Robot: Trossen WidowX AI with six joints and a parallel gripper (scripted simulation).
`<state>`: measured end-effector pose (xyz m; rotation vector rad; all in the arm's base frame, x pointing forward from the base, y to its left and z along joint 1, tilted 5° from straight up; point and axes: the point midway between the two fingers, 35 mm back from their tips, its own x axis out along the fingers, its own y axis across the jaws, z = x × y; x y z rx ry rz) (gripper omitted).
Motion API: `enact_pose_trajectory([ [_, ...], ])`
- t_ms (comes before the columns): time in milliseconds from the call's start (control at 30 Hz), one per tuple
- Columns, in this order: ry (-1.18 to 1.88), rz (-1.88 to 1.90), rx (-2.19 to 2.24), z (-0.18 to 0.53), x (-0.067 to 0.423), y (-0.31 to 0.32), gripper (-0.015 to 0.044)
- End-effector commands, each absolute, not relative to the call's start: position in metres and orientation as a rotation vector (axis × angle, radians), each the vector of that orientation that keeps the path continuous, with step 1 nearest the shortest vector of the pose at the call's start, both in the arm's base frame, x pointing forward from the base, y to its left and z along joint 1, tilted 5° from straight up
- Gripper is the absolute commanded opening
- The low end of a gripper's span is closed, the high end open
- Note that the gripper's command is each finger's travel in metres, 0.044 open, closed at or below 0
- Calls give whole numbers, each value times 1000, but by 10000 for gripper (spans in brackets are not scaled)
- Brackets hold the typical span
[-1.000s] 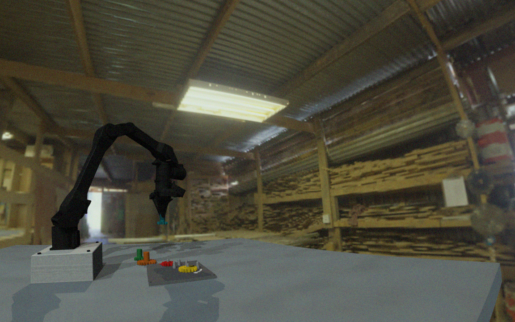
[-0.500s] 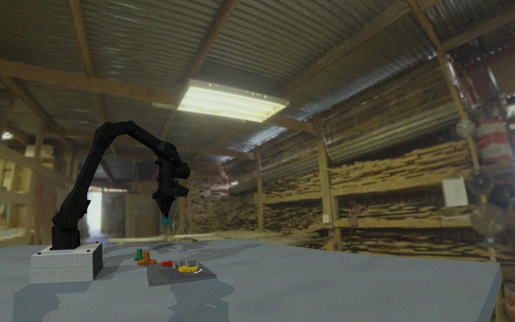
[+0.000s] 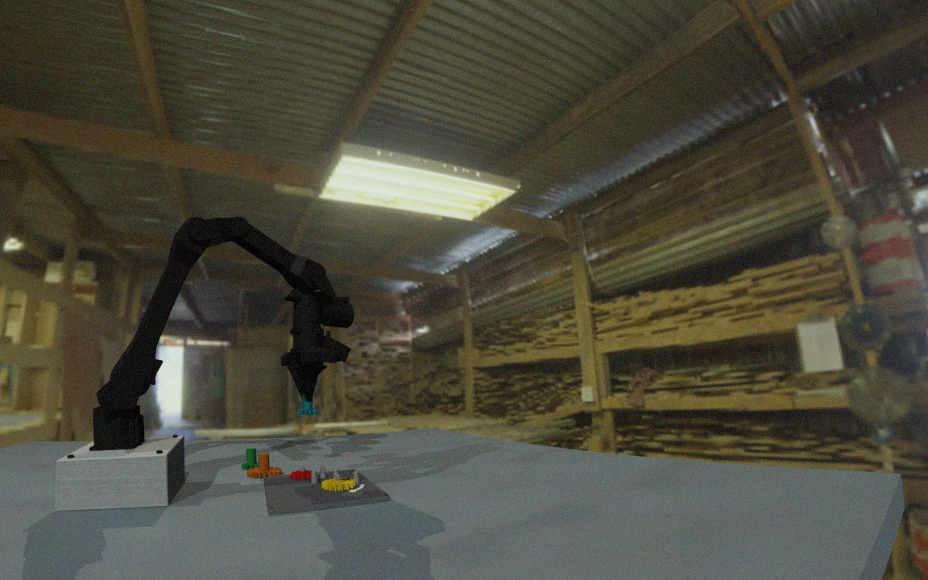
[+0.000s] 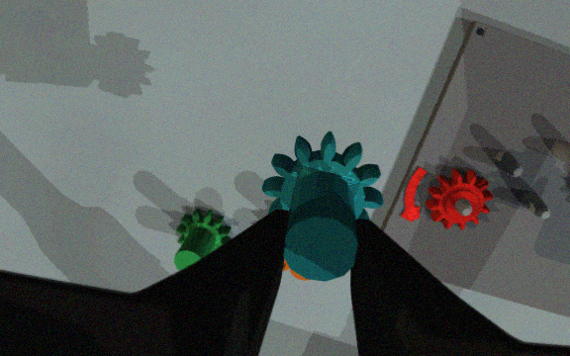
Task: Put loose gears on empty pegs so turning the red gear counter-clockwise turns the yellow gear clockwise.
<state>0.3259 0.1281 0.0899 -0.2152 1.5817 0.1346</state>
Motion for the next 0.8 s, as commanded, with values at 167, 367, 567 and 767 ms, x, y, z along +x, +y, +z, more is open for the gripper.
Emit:
enact_pose_trajectory([
  [167, 1577, 136, -225, 82, 331, 108, 0],
  [367, 1577, 135, -226, 75, 334, 93, 0],
  [567, 1577, 133, -227, 69, 337, 77, 0],
  [767, 1577, 132, -227, 62, 338, 62, 0],
])
